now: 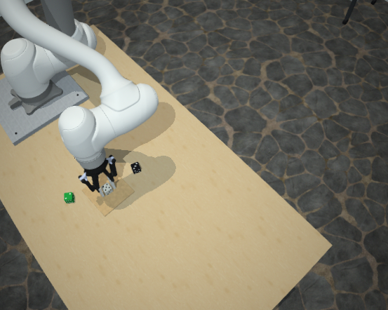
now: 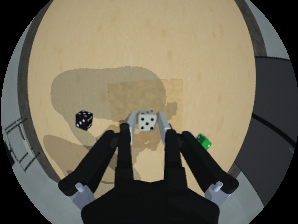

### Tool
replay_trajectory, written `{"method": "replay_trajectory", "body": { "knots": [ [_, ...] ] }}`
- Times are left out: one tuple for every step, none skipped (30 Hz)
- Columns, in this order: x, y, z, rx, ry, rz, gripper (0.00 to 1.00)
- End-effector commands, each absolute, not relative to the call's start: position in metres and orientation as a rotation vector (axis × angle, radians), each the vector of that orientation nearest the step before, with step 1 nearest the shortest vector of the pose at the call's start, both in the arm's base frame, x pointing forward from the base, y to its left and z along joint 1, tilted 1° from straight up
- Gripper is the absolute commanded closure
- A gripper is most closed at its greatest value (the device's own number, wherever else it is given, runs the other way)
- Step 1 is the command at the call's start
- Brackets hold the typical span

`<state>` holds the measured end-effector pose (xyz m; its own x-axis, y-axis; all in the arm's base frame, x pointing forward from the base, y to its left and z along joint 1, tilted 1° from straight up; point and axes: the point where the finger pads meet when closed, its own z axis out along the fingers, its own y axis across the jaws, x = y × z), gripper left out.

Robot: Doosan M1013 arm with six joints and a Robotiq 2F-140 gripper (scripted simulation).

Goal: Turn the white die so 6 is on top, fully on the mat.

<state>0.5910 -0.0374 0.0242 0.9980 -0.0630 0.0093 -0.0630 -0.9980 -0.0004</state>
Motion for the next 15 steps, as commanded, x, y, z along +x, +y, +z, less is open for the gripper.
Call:
{"method": "replay_trajectory", "body": {
  "knots": [
    [0.591, -0.037, 0.029, -3.140, 0.099, -0.015, 0.72],
    [0.591, -0.037, 0.032, -3.140, 0.099, -0.015, 0.72],
    [0.591, -0.037, 0.035, -3.140, 0.099, -0.015, 0.72],
    [0.591, -0.037, 0.035, -3.140, 0.099, -0.015, 0.72],
    [0.591, -0.037, 0.035, -3.140, 0.099, -0.015, 0.72],
    [0.591, -0.037, 0.039, -3.140, 0.099, -0.015, 0.72],
    [0.591, -0.037, 0.043, -3.140, 0.099, -0.015, 0.72],
    [0.591, -0.037, 0.048, -3.140, 0.099, -0.015, 0.72],
    [0.591, -0.037, 0.053, -3.140, 0.099, -0.015, 0.72],
    [0.591, -0.037, 0.059, -3.140, 0.099, -0.015, 0.72],
    [0.591, -0.037, 0.064, -3.140, 0.099, -0.015, 0.72],
    [0.591, -0.037, 0.070, -3.140, 0.099, -0.015, 0.72],
    [0.591, -0.037, 0.075, -3.140, 0.099, -0.015, 0.72],
    [0.591, -0.037, 0.081, -3.140, 0.099, -0.015, 0.72],
    [0.590, -0.037, 0.086, -3.140, 0.099, -0.015, 0.72]
  ]
}}
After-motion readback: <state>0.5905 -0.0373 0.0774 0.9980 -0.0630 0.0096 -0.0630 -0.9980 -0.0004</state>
